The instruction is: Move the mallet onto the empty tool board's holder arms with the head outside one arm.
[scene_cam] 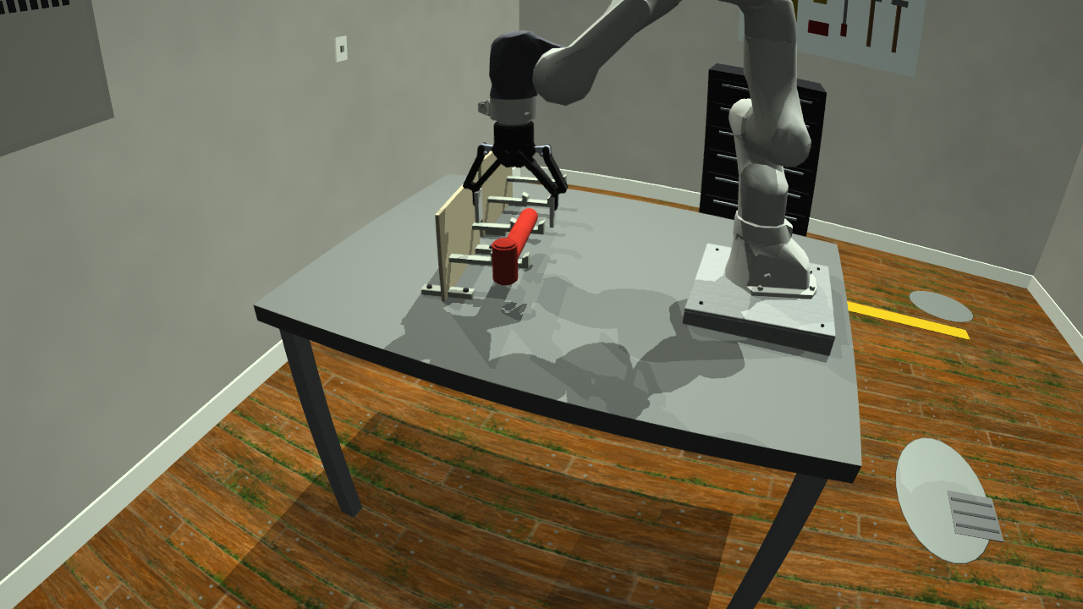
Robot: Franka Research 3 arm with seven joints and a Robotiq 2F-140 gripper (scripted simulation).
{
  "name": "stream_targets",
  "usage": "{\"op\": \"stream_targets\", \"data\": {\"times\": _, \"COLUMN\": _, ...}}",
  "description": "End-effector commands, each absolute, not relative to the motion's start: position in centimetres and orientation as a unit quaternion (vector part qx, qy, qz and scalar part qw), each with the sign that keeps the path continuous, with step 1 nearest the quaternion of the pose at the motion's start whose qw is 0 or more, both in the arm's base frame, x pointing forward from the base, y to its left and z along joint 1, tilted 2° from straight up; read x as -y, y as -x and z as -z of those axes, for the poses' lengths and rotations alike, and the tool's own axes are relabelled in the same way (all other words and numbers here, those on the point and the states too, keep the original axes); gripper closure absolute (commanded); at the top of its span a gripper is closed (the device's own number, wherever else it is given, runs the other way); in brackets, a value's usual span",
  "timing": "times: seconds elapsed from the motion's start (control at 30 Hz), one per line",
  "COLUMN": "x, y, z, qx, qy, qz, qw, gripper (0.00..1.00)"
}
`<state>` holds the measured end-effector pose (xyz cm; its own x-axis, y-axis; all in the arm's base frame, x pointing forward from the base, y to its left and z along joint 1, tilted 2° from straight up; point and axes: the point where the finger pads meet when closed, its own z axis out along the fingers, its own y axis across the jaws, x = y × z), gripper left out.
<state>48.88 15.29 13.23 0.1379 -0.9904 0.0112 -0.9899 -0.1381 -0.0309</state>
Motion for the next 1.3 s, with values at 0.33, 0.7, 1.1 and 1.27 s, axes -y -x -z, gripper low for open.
{"op": "stream_targets", "data": {"times": 0.33, "x": -15.3, "y": -49.2, "z": -11.1, "qx": -0.656, "qy": 0.755, "qz": 0.015, "qw": 0.012, "gripper": 0.0}}
{"op": "stream_targets", "data": {"times": 0.7, "x": -15.3, "y": -49.3, "z": -9.8, "qx": -0.656, "qy": 0.755, "qz": 0.015, "qw": 0.012, "gripper": 0.0}}
{"op": "stream_targets", "data": {"times": 1.1, "x": -15.3, "y": -49.3, "z": -8.7, "qx": -0.656, "qy": 0.755, "qz": 0.015, "qw": 0.012, "gripper": 0.0}}
{"op": "stream_targets", "data": {"times": 1.27, "x": -15.2, "y": -49.3, "z": -8.3, "qx": -0.656, "qy": 0.755, "qz": 0.015, "qw": 0.012, "gripper": 0.0}}
